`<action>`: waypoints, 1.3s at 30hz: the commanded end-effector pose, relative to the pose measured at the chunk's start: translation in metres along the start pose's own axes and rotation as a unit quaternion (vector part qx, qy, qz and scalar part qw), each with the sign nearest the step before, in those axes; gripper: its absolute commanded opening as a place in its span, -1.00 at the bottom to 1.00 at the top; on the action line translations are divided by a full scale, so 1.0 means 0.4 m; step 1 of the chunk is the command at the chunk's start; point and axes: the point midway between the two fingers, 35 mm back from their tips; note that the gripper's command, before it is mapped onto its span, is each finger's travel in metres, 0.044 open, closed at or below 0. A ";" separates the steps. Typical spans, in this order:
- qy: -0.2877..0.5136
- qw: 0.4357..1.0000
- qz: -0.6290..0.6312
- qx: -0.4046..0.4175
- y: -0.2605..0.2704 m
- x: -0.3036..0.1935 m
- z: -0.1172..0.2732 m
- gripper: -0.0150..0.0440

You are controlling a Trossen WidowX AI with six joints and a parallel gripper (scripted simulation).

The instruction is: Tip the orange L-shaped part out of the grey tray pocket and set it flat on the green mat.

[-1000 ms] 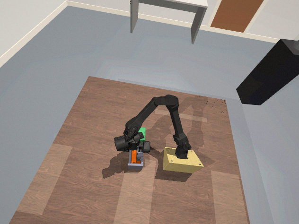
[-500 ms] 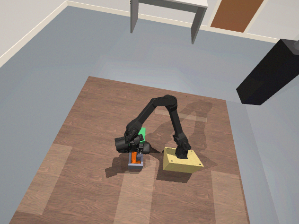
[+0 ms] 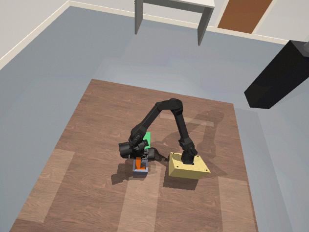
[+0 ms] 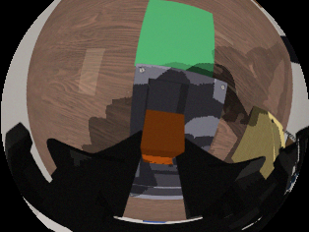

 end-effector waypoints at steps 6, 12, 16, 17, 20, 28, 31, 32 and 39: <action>0.000 1.000 -0.001 0.000 0.000 0.000 0.001 -0.46; 0.000 1.000 -0.001 0.000 0.000 0.000 0.001 -0.49; 0.000 1.000 0.000 0.000 0.000 0.000 0.010 -0.49; 0.000 1.000 0.000 0.000 0.000 0.000 0.013 -0.49; -0.001 1.000 0.000 0.000 0.000 0.000 0.025 -0.49; -0.001 1.000 0.000 -0.001 0.000 0.000 0.057 -0.49; -0.001 1.000 0.001 -0.001 0.000 0.000 0.069 -0.49; -0.001 1.000 0.001 -0.001 0.000 0.000 0.073 -0.49; -0.001 1.000 0.001 -0.001 0.000 0.000 0.101 -0.49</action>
Point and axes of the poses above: the point midway between the two fingers, 35 mm back from their tips, its own z axis back along the fingers, its own y axis across the jaws, x = y × z, and after that the axes turned 9 degrees about -z, right-handed
